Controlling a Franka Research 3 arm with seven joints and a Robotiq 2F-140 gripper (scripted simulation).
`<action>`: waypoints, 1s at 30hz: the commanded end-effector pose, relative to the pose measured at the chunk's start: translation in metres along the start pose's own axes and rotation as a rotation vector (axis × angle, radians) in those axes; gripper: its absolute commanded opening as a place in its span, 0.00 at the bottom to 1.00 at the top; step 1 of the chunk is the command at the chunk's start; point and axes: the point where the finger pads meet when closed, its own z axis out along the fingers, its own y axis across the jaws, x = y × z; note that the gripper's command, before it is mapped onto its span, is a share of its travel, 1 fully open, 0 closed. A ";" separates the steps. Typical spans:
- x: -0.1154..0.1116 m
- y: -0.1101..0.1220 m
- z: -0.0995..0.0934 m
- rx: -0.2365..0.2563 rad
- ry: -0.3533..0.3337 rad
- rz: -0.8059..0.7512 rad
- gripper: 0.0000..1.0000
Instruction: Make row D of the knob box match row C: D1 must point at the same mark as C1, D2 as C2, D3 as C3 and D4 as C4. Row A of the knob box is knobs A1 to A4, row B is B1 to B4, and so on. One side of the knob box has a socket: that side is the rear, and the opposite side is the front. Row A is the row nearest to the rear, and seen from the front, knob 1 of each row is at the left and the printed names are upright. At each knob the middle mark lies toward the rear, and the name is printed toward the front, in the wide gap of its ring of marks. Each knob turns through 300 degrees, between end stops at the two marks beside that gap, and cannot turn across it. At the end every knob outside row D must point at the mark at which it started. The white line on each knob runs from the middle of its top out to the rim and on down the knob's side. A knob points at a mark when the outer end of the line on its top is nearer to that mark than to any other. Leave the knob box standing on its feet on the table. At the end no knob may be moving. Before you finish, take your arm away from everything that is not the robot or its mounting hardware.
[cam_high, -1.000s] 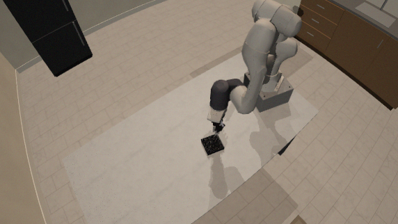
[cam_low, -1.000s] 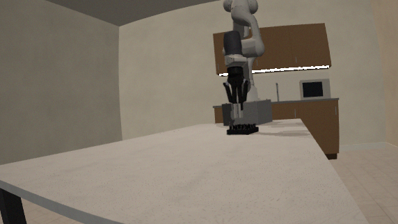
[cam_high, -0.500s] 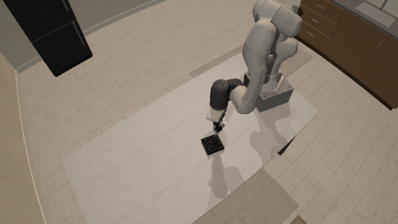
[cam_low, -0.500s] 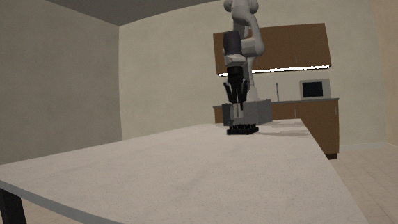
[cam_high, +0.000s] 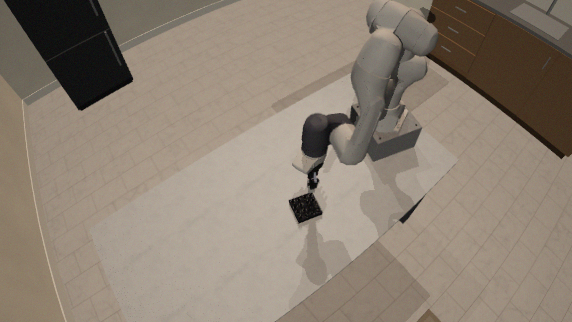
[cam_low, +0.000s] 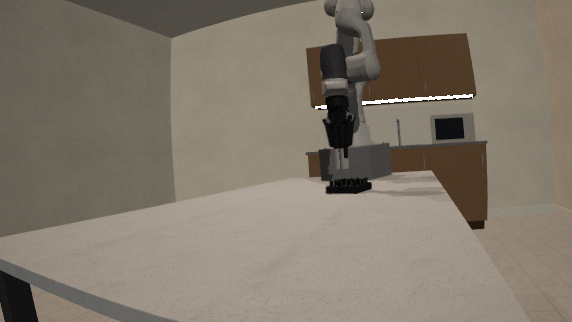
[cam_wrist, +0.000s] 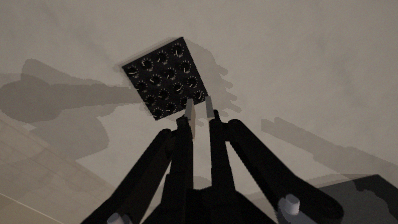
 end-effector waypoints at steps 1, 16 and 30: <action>-0.001 0.001 0.000 -0.016 -0.004 0.155 0.12; -0.002 0.002 -0.002 -0.019 -0.003 0.395 0.12; -0.002 0.003 -0.004 -0.020 -0.001 0.618 0.12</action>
